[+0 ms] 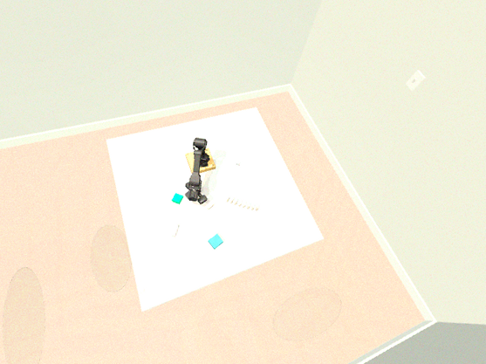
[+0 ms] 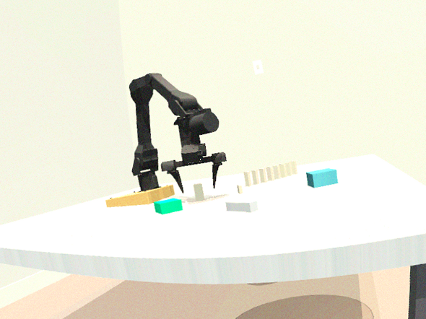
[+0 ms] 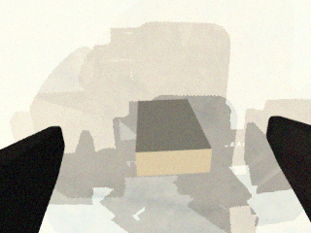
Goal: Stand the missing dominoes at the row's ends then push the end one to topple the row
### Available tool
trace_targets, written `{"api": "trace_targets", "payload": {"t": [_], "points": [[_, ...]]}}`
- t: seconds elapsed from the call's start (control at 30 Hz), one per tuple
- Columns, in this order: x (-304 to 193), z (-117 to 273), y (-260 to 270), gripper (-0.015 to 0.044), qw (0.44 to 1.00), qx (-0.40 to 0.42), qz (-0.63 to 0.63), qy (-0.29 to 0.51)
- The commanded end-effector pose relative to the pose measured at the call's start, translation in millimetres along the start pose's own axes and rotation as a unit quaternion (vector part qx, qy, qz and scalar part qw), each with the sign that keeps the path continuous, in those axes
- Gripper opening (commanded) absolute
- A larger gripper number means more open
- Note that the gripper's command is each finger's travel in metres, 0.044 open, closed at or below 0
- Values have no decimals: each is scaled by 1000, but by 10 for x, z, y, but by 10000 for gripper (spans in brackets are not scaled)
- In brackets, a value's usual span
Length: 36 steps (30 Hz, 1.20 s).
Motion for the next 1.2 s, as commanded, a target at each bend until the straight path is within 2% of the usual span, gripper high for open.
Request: {"api": "trace_targets", "payload": {"t": [0.0, 0.37, 0.7, 0.77, 1.0, 1.17], "points": [[-7, -46, -2, 387, 1000, -2, -1, 5], [-7, -46, -2, 107, 1000, -2, -1, 5], [-2, -23, 2, 107, 1000, -2, -1, 5], [32, 162, 32, 107, 1000, -1, -1, 5], [28, 1215, 19, 107, 1000, -2, 0, 3], [11, 1314, 2, 107, 1000, -2, 0, 3]]}}
Point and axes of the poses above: the point midway between the two fingers, 35 mm back from their tips, its own z axis back along the fingers, its own y axis across the jaws, x = y × z, the point moved 7 cm from there along z, back along the fingers, and after that the axes turned 1 degree about z, right-handed, at the moved point
